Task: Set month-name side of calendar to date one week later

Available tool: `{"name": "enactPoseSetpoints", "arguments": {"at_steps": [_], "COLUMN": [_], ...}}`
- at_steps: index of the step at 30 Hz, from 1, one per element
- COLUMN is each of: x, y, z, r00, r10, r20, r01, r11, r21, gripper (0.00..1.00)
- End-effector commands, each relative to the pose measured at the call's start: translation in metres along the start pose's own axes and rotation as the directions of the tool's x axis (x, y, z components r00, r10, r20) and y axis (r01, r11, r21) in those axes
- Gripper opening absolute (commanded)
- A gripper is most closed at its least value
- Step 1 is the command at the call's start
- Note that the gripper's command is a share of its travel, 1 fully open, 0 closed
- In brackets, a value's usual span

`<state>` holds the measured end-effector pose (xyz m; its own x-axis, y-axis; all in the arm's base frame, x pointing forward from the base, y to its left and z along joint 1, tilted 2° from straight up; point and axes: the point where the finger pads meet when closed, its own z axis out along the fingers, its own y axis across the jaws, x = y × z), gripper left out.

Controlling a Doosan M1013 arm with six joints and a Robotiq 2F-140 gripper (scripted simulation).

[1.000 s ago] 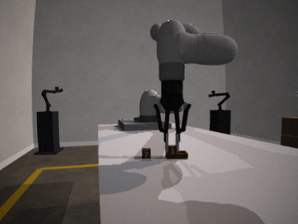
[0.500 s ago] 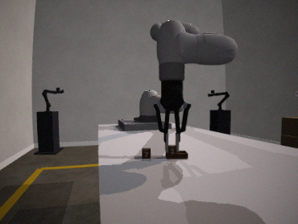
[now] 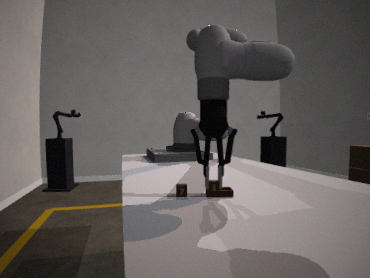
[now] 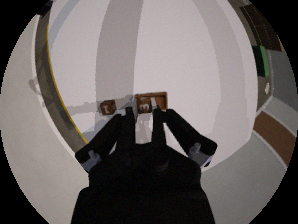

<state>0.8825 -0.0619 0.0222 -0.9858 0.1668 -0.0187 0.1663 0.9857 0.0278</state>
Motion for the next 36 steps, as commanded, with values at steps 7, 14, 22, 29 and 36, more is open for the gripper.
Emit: {"name": "enactPoseSetpoints", "arguments": {"at_steps": [7, 14, 22, 29, 36], "x": [0.0, 0.0, 0.0, 0.0, 0.0], "y": [0.0, 0.0, 0.0, 0.0, 0.0], "z": [-0.0002, -0.0002, -0.0002, -0.0002, -0.0002], "r00": [1.0, 1.0, 1.0, 1.0, 1.0], "r10": [0.0, 0.0, 0.0, 0.0, 0.0], "r20": [0.0, 0.0, 0.0, 0.0, 0.0], "r01": [0.0, 0.0, 0.0, 0.0, 0.0], "r11": [1.0, 1.0, 1.0, 1.0, 1.0], "r21": [0.0, 0.0, 0.0, 0.0, 0.0], "gripper": [0.24, 0.24, 0.24, 0.29, 0.33]}}
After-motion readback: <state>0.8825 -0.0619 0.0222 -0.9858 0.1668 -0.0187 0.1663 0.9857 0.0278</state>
